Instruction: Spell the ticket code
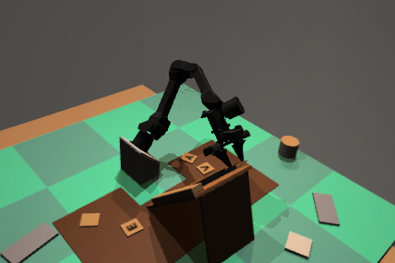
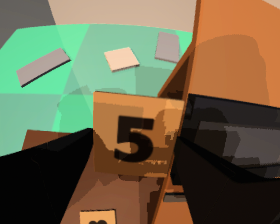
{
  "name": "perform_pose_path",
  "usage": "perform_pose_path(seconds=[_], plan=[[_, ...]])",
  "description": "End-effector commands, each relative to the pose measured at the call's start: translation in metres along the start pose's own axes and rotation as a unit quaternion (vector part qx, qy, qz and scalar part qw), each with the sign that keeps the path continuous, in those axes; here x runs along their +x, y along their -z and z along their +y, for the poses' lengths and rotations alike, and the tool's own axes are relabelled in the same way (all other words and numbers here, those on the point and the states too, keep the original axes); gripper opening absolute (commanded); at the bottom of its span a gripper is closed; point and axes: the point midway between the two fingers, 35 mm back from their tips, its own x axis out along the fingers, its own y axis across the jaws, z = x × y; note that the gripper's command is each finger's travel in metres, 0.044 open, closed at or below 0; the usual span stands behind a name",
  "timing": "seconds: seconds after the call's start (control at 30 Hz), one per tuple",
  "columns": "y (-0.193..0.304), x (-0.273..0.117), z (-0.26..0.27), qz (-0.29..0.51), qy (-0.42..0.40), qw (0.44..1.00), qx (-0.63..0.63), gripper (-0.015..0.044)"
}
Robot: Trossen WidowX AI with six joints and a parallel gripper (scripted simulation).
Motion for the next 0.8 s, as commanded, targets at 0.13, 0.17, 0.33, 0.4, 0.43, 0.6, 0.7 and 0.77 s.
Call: perform_pose_path(seconds=[0.13,0.17,0.33,0.4,0.43,0.6,0.7,0.77], plan=[[0.002,0.001,-0.005,0.003,0.0,1.0,-0.001,0.0],[0.002,0.001,-0.006,0.003,0.0,1.0,-0.001,0.0],[0.002,0.001,-0.009,0.003,0.0,1.0,-0.001,0.0],[0.002,0.001,-0.01,0.003,0.0,1.0,-0.001,0.0],[0.002,0.001,-0.01,0.003,0.0,1.0,-0.001,0.0],[0.002,0.001,-0.013,0.003,0.0,1.0,-0.001,0.0],[0.002,0.001,-0.014,0.003,0.0,1.0,-0.001,0.0],[0.002,0.001,-0.015,0.003,0.0,1.0,-0.001,0.0]])
